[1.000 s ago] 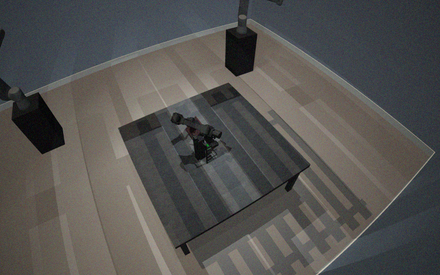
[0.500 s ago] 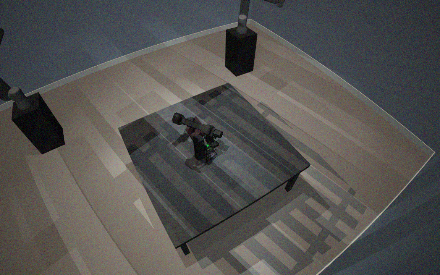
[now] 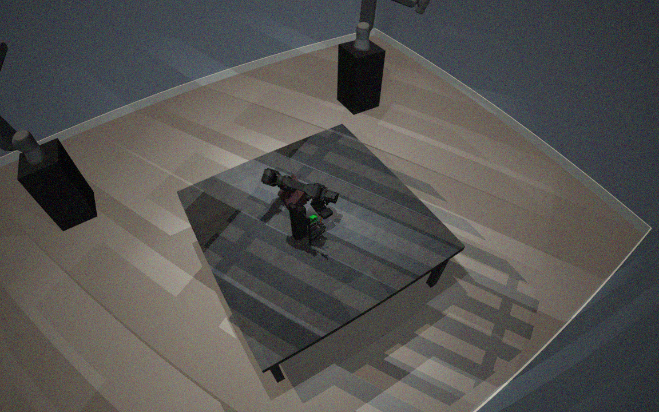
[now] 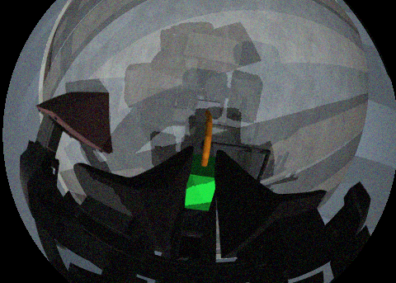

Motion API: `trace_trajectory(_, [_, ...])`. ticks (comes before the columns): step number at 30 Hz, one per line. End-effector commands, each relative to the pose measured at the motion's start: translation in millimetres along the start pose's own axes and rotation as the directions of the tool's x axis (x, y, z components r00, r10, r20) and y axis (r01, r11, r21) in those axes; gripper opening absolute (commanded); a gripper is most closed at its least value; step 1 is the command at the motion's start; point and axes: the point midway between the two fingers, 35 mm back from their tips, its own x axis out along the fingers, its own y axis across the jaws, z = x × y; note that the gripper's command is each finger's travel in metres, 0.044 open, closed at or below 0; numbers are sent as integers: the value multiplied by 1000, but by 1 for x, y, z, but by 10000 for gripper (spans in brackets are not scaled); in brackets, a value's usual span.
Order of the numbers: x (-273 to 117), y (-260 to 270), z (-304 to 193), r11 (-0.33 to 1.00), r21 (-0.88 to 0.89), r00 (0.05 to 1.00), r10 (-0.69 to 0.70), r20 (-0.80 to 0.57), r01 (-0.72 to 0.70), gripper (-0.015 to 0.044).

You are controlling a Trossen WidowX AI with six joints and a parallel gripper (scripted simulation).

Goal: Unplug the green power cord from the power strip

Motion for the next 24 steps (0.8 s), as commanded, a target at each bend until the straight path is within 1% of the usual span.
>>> trace_trajectory(1, [-4, -1, 12, 1000, -8, 1000, -11, 5, 11, 0])
trace_trajectory(2, [-1, 1, 5, 1000, -10, 1000, -3, 2, 3, 26])
trace_trajectory(7, [-1, 1, 5, 1000, -10, 1000, -3, 2, 3, 157])
trace_trajectory(16, [-1, 1, 5, 1000, -10, 1000, -3, 2, 3, 160])
trace_trajectory(19, [-9, 1, 6, 1000, -10, 1000, -10, -1, 10, 160])
trace_trajectory(24, [-9, 1, 5, 1000, -10, 1000, -10, -1, 10, 160])
